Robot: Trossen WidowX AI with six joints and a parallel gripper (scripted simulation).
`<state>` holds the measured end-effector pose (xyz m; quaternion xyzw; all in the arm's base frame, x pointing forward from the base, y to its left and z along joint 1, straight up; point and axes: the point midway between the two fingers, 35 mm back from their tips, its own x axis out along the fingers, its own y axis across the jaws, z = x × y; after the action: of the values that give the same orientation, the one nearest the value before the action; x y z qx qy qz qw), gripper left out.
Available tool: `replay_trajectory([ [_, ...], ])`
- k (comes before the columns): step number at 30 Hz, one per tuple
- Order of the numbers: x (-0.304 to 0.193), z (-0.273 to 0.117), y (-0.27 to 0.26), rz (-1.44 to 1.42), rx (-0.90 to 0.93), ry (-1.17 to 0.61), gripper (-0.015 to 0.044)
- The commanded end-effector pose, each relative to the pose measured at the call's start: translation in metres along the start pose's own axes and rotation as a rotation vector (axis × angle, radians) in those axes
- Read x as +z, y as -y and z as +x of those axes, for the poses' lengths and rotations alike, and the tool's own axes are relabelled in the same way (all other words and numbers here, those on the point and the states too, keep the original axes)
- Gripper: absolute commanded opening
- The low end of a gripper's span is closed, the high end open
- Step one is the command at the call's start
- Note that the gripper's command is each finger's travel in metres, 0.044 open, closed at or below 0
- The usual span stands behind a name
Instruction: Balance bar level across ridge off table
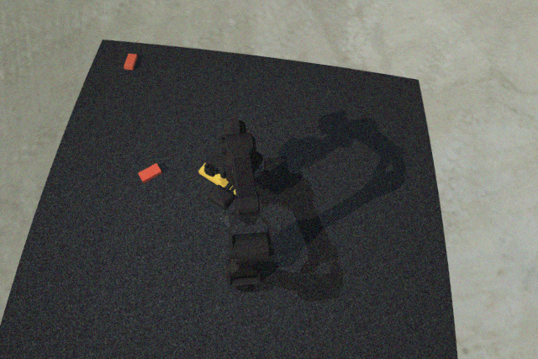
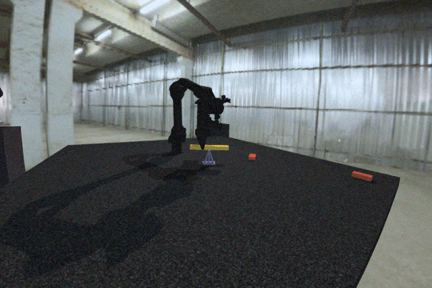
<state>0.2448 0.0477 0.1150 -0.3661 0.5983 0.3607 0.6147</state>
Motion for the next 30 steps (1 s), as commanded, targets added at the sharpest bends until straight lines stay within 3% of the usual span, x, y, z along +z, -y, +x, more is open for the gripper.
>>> replay_trajectory([
  [1,0.0,0.0,0.0,0.0,0.0,-0.001,0.0421],
  [6,0.001,-0.007,0.001,0.0,-0.001,0.0,0.044],
  [15,0.0,-0.098,0.0,0.0,-0.001,0.001,0.044],
  [30,0.0,-0.1,0.0,0.0,-0.001,0.001,0.044],
])
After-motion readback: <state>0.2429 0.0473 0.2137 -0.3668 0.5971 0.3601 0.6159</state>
